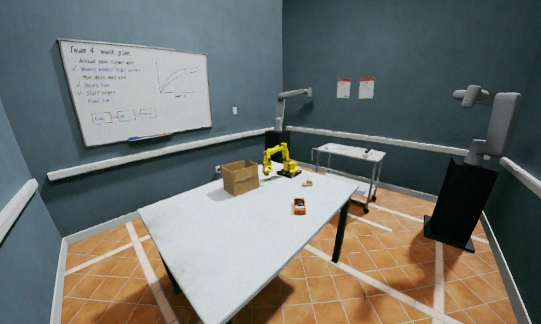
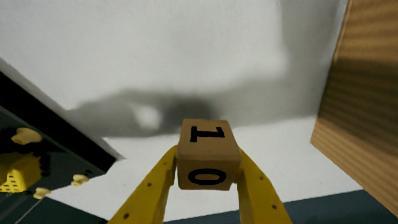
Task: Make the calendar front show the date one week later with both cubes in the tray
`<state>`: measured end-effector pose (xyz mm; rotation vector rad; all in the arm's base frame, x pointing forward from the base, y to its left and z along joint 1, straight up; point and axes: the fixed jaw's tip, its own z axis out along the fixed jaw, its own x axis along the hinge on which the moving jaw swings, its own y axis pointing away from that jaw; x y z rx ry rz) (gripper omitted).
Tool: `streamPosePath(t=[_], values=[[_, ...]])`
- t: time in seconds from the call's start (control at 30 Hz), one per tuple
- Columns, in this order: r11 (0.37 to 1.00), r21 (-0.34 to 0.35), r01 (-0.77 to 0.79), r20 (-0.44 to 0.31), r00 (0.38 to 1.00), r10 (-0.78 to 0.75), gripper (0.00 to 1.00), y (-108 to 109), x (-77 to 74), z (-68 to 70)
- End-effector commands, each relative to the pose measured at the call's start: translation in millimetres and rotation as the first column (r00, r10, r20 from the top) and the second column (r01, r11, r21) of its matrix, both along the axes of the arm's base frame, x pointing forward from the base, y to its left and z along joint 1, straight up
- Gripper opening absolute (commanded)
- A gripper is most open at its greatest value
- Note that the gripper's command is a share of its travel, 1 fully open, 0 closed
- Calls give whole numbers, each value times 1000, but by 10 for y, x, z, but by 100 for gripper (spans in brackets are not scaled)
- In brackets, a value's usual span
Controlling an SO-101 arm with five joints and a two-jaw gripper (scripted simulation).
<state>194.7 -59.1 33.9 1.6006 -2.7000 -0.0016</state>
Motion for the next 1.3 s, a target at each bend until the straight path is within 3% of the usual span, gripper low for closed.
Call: streamPosePath(t=[0.0,1.27], values=[[1000,-3,1,14,1000,-1,0,-19,-8,9],[1000,-3,1,14,1000,-1,0,-19,-8,-137]])
